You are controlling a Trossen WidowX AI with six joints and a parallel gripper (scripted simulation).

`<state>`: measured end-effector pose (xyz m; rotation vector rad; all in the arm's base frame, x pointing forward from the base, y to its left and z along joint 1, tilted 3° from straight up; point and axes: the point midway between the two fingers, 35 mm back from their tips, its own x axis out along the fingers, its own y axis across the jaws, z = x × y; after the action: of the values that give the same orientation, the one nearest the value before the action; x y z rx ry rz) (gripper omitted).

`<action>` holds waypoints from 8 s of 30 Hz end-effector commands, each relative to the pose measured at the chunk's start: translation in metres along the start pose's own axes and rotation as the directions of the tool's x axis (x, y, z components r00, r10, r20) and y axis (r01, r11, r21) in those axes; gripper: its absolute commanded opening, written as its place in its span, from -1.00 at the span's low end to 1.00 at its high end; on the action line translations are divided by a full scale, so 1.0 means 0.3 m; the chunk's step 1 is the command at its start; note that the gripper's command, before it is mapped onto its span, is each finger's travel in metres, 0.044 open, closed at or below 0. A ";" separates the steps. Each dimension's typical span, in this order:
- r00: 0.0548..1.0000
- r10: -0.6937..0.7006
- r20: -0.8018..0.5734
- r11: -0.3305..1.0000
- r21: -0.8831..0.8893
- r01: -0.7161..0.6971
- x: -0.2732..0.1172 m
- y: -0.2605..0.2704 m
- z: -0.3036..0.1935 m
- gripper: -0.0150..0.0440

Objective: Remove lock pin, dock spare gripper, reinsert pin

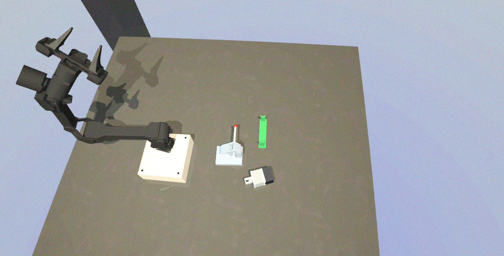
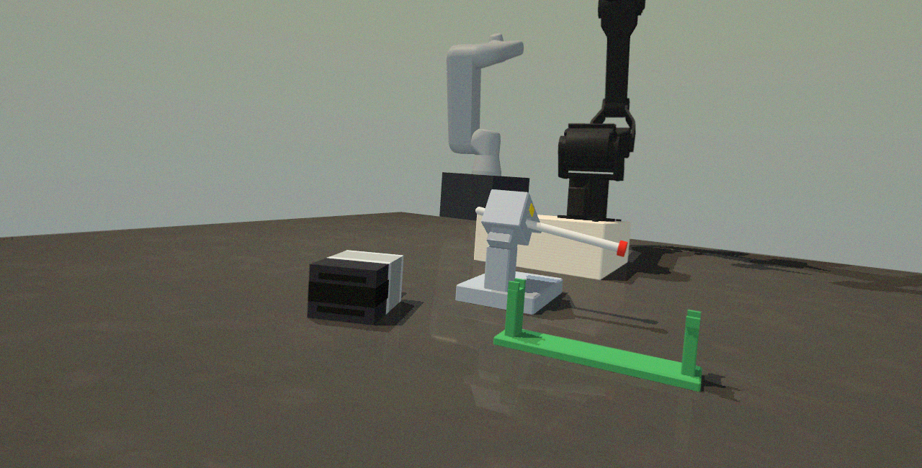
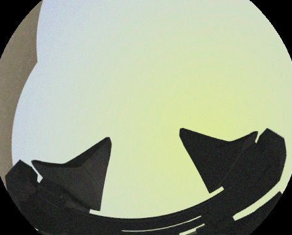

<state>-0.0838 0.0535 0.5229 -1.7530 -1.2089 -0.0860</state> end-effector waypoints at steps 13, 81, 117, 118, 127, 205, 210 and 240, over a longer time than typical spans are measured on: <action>0.867 0.489 0.101 0.785 0.382 -0.487 0.320 0.524 -0.102 0.53; -0.558 0.647 0.521 -0.729 0.206 -0.653 -0.084 1.926 0.563 0.53; -0.558 0.646 0.521 -0.729 0.205 -0.653 -0.156 2.004 0.634 0.08; -0.558 0.646 0.521 -0.729 0.205 -0.653 -0.156 2.004 0.634 -0.01; -0.558 0.646 0.521 -0.729 0.205 -0.653 -0.156 2.004 0.634 -0.49; -0.473 0.594 0.651 -0.741 0.213 -0.637 -0.047 1.948 0.728 -0.49; -0.474 0.594 0.650 -0.741 0.212 -0.637 -0.040 1.945 0.738 -0.49; -0.486 0.585 0.650 -0.750 0.205 -0.629 0.006 1.921 0.786 -0.49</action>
<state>0.2464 0.2014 0.0159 -1.2518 1.0353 1.5056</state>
